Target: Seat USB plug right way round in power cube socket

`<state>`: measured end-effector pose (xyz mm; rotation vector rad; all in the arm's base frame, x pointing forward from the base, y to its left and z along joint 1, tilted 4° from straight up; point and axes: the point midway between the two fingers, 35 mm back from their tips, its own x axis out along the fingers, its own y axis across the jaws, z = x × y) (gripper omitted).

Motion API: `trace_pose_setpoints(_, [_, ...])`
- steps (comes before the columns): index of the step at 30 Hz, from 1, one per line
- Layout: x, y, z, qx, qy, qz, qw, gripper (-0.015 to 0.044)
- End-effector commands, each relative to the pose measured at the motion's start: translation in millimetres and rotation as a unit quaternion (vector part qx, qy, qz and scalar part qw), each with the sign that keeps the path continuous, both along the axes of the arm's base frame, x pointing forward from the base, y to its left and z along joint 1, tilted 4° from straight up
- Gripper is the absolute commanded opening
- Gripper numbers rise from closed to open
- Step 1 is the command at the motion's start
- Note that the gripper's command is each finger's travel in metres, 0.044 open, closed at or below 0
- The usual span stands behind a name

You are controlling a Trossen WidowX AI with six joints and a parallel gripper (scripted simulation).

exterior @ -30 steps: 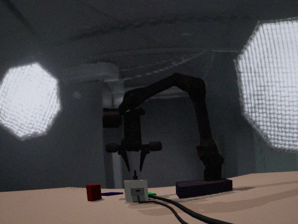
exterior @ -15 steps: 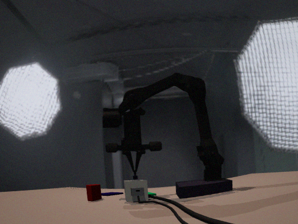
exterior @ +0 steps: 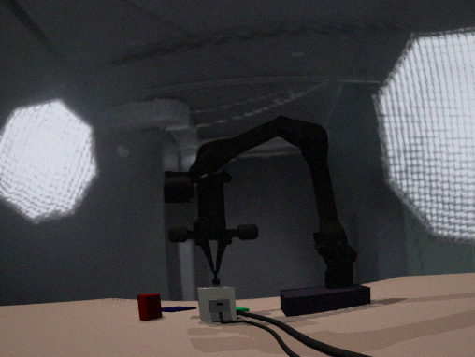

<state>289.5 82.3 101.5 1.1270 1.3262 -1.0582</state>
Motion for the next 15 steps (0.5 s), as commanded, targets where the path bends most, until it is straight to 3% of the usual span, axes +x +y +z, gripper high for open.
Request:
trace_pose_setpoints(1, [0.8,-0.1,3.5,0.000,-0.002,0.000,1.000,0.0000])
trace_pose_setpoints(15, [0.9,-0.7,12.9,0.000,-0.002,0.000,1.000,0.0000])
